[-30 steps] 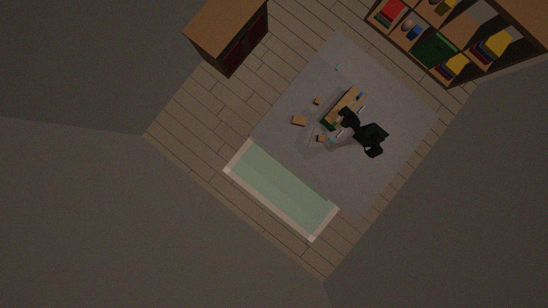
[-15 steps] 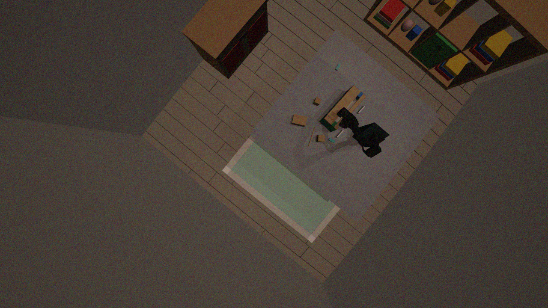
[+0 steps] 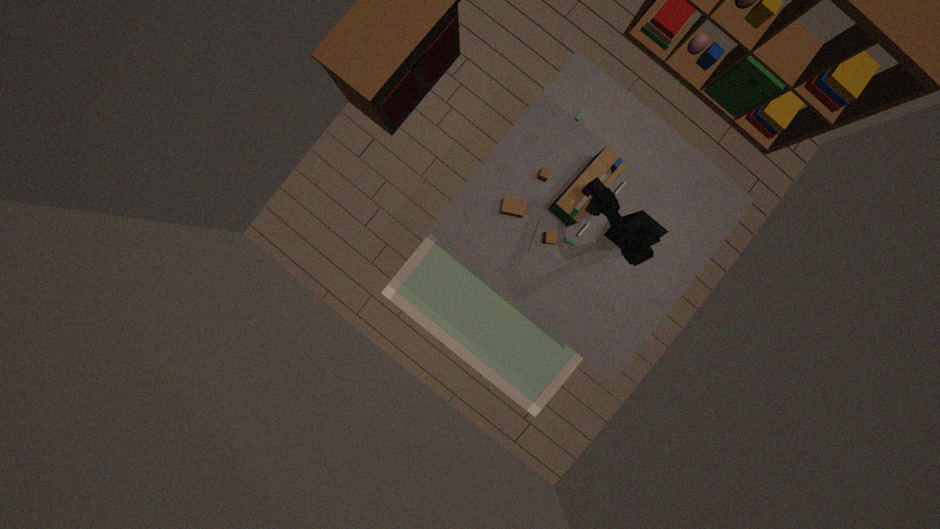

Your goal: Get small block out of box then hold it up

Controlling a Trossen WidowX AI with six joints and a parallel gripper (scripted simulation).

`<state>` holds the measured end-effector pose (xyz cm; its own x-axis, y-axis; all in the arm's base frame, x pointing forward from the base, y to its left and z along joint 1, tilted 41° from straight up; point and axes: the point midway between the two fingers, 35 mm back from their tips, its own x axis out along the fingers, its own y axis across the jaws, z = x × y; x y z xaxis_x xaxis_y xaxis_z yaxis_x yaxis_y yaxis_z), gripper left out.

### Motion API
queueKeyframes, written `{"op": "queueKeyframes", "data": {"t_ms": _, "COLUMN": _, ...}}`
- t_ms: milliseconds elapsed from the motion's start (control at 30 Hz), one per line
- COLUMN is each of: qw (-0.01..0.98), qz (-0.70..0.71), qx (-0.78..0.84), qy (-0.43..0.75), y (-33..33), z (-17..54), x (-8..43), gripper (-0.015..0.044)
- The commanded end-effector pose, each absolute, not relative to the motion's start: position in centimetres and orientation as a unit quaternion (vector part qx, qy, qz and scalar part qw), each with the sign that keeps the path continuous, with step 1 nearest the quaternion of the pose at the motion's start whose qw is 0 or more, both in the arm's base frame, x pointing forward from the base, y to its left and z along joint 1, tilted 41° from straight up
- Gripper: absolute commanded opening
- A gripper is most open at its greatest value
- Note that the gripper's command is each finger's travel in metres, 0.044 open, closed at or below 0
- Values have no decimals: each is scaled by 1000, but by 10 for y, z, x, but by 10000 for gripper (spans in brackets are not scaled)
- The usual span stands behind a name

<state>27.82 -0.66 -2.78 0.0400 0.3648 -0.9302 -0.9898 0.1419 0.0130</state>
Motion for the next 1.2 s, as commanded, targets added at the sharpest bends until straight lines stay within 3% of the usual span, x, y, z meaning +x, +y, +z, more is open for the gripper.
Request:
{"op": "queueKeyframes", "data": {"t_ms": 0, "qw": 620, "qz": 545, "qx": -365, "qy": 431, "y": -14, "z": -37, "x": 276, "gripper": 400}}
{"op": "queueKeyframes", "data": {"t_ms": 633, "qw": 619, "qz": 544, "qx": -366, "qy": 431, "y": -54, "z": -71, "x": 269, "gripper": 400}}
{"op": "queueKeyframes", "data": {"t_ms": 1167, "qw": 619, "qz": 545, "qx": -366, "qy": 431, "y": -45, "z": -64, "x": 270, "gripper": 400}}
